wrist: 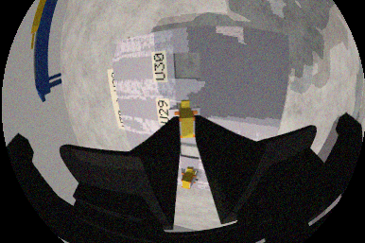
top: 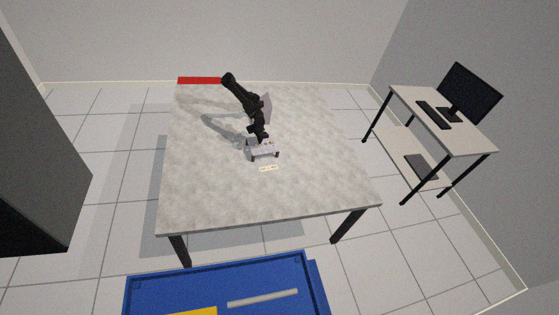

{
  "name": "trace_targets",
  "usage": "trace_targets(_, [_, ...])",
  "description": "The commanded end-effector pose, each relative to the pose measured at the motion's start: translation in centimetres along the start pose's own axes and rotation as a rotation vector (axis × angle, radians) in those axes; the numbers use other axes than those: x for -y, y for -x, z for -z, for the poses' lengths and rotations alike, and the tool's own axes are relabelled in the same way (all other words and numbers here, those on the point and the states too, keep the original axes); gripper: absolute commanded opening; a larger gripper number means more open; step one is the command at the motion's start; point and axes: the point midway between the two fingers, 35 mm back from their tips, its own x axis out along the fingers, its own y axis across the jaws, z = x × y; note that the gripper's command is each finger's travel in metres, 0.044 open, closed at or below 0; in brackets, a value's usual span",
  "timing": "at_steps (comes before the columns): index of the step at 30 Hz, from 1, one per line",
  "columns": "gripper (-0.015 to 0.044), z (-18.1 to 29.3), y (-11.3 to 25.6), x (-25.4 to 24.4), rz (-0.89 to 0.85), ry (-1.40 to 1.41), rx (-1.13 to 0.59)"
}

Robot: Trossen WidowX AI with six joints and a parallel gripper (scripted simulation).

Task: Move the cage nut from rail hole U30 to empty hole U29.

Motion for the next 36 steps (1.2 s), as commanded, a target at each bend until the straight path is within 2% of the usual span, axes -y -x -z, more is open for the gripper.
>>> trace_targets(1, [0.0027, 0.12, -0.04, 0.13, -0.005, 0.006, -0.005])
trace_targets(36, [0.0027, 0.12, -0.04, 0.51, -0.037, 0.007, -0.006])
